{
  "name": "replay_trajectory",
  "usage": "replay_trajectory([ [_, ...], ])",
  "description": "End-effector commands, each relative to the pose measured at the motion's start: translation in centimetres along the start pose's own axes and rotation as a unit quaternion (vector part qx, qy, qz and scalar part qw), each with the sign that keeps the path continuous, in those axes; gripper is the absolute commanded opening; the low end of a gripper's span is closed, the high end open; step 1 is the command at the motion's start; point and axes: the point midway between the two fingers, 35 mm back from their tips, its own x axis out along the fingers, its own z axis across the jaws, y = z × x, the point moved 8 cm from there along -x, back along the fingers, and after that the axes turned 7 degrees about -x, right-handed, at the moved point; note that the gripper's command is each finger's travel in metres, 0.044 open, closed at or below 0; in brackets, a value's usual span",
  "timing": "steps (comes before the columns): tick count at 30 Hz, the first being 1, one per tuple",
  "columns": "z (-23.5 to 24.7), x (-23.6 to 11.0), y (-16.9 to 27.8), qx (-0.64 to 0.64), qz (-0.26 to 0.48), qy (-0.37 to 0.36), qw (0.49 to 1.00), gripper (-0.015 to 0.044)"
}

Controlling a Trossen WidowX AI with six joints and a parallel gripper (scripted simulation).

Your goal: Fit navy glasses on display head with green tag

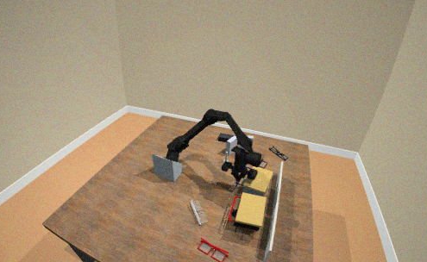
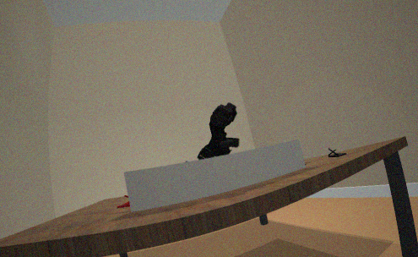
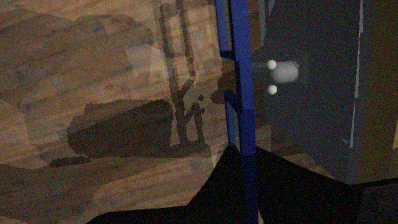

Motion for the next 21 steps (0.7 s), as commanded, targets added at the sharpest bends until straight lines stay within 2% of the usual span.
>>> replay_trajectory([
  [1,-0.60,0.09,0.14,0.001,-0.002,0.001,1.000,0.0000],
  [21,-0.91,0.12,0.19,0.001,-0.002,0.001,1.000,0.0000],
])
